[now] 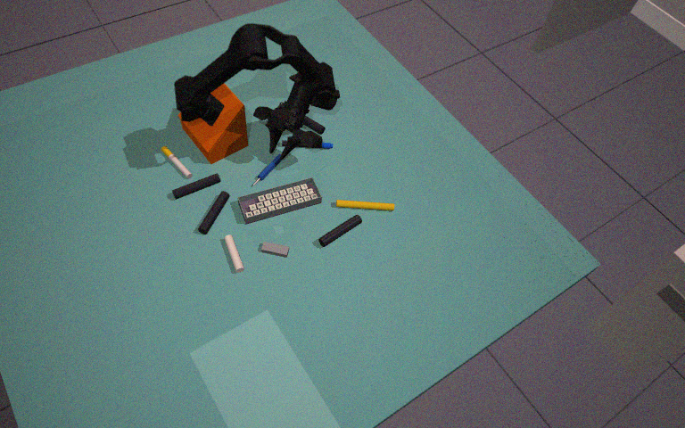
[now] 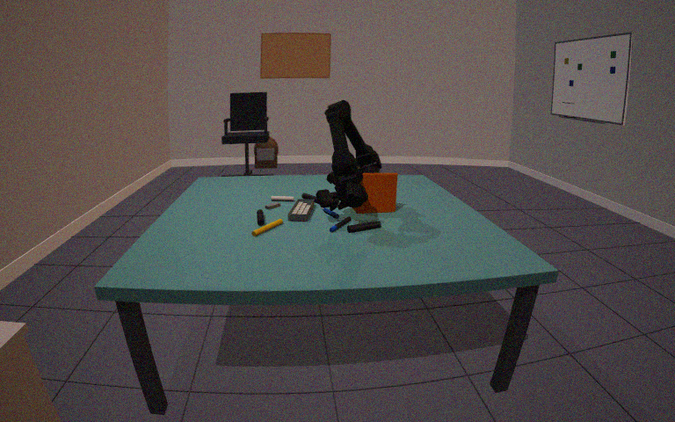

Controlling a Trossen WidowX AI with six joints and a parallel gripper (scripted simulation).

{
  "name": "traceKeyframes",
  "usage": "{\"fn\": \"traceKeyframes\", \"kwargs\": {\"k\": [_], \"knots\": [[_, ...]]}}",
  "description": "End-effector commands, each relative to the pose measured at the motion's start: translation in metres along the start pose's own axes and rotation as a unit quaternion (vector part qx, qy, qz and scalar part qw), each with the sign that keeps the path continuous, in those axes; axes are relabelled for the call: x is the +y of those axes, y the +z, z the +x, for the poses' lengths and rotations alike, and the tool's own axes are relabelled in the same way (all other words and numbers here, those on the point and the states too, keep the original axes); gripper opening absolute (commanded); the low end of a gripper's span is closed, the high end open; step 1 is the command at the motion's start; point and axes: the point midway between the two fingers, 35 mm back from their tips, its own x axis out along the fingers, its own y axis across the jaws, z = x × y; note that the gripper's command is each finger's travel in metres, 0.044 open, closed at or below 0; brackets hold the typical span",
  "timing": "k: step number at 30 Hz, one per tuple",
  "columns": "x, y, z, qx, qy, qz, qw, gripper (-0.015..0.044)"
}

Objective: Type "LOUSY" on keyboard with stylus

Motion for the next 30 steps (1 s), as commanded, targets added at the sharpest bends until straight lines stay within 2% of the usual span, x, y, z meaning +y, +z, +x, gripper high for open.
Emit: {"fn": "traceKeyframes", "kwargs": {"k": [1, 28, 30], "knots": [[0.0, -0.002, 0.003, -0.001, 0.002, -0.003, 1.0, 0.015], [0.0, -0.014, 0.018, -0.002, 0.002, -0.003, 1.0, 0.015], [0.0, -0.013, 0.016, -0.001, 0.0, 0.0, 1.0, 0.0097]]}}
